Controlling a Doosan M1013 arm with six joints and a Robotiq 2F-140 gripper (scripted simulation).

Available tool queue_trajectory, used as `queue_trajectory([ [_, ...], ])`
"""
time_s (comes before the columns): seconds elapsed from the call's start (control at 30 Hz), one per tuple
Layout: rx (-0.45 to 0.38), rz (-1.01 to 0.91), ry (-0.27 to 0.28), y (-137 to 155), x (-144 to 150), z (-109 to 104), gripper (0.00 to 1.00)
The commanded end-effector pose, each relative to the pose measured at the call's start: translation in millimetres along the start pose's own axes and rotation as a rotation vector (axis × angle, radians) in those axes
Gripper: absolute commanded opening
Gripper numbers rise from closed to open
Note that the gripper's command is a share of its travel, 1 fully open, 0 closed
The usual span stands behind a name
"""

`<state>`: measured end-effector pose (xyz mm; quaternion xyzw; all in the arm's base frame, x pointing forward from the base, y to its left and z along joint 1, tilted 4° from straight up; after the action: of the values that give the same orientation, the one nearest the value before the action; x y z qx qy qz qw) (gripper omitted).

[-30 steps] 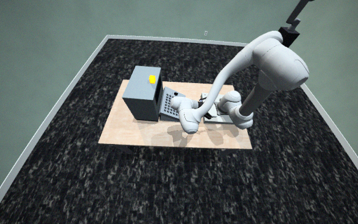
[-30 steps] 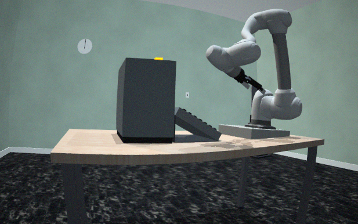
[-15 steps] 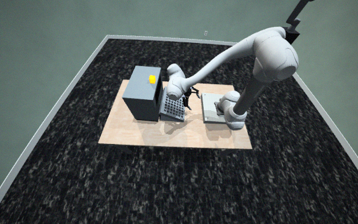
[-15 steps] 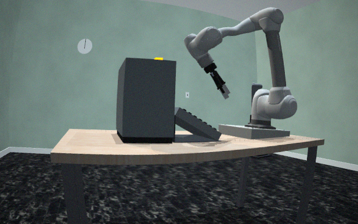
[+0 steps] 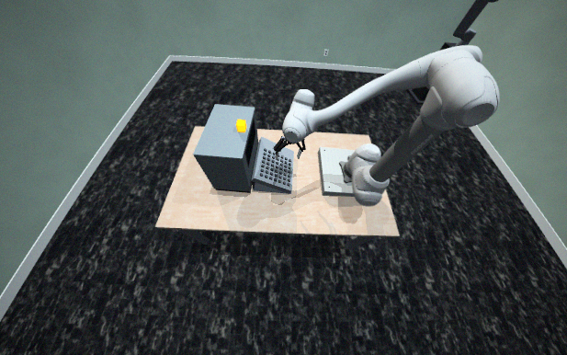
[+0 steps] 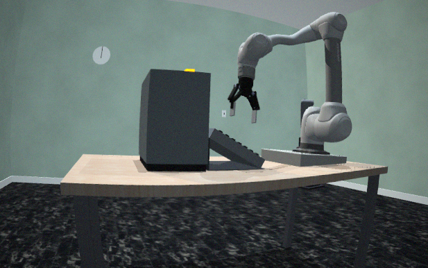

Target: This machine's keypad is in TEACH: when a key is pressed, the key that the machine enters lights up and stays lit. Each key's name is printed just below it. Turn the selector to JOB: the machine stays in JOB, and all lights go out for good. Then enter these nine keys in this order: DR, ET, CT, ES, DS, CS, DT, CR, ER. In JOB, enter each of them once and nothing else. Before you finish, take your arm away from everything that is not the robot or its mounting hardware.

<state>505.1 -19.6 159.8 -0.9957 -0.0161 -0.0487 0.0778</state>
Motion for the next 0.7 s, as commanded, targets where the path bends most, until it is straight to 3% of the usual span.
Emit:
queue_trajectory([
  [0.0, -0.099, 0.160, 0.206, -0.5, -1.7, 0.7, 0.00],
  [0.1, -0.161, 0.260, 0.334, -1.3, -2.8, 1.1, 0.00],
  [0.13, -0.171, 0.275, 0.354, -1.5, -2.9, 1.2, 0.00],
  [0.67, -0.171, 0.275, 0.354, -1.5, -2.9, 1.2, 0.00],
])
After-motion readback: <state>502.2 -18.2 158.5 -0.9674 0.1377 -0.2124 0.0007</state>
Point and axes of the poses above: the point where the finger pads meet when closed, its own z axis out along the fingers, its own x axis across the jaws, y = z × x, the point moved 1 cm from there along -z, back along the fingers, and after that the axes turned 8 degrees about z, right-handed, at the moved point
